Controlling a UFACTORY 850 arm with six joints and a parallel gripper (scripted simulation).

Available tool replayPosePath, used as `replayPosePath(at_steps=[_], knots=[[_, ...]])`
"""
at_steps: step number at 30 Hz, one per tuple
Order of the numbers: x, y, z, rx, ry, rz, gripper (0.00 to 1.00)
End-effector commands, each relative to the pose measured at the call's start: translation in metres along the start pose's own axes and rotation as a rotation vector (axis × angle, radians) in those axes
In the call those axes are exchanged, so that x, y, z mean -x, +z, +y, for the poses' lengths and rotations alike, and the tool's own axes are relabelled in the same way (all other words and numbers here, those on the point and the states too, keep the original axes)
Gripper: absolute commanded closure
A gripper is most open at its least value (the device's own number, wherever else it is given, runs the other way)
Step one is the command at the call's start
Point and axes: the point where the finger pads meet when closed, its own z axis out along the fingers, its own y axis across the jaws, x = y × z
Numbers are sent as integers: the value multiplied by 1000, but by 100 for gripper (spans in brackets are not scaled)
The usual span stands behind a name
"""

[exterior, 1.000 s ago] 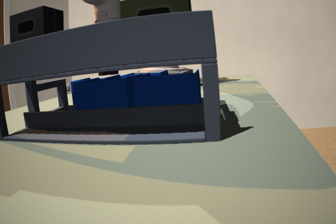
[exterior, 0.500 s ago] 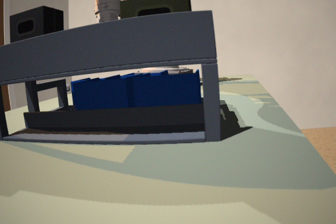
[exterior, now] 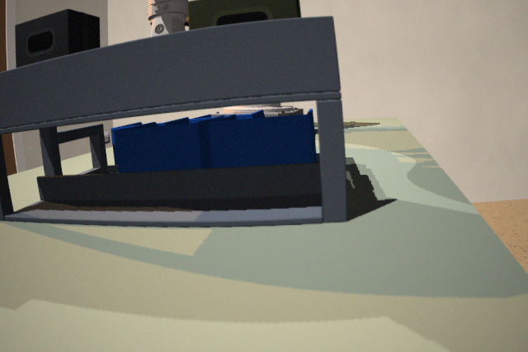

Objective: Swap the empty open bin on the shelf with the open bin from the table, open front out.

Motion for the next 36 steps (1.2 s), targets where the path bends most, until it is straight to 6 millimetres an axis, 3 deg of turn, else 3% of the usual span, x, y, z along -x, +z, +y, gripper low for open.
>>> replayPosePath(at_steps=[1, 28, 32, 36], knots=[[0, -1, -1, 82, 3, -2, 100], [0, -1, -2, 82, -3, -2, 100], [3, -4, -9, 81, -116, -9, 100], [12, -11, -27, 75, -374, -23, 100]])
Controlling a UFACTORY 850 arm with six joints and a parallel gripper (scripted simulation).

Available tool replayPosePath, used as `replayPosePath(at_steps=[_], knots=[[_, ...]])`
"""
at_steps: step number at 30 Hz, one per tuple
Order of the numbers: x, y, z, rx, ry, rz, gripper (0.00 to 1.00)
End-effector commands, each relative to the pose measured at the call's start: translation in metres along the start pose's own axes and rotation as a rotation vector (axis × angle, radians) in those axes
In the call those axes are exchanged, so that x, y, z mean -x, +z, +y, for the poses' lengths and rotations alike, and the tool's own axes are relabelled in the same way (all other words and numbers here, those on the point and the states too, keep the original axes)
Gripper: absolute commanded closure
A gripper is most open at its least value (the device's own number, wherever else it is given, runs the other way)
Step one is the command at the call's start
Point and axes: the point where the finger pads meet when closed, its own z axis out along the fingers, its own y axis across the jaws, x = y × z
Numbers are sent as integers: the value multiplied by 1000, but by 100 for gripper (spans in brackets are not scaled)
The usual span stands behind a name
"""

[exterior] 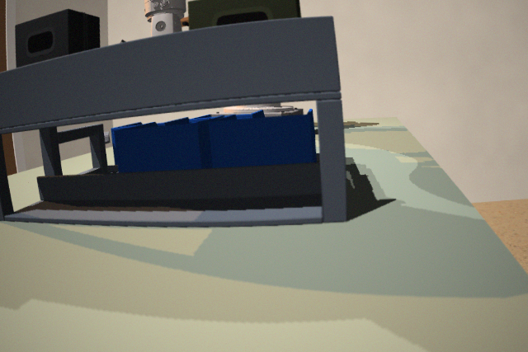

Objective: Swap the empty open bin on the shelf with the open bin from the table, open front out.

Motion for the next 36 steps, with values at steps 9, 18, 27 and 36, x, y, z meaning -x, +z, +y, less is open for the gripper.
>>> replayPosePath(at_steps=[9, 18, 27, 36], knots=[[24, -32, -61, 10, -650, 3, 100], [35, -46, -83, 19, -1043, 13, 100], [35, -46, -83, 22, -1421, -4, 74], [35, -46, -83, 22, -1421, -4, 74]])
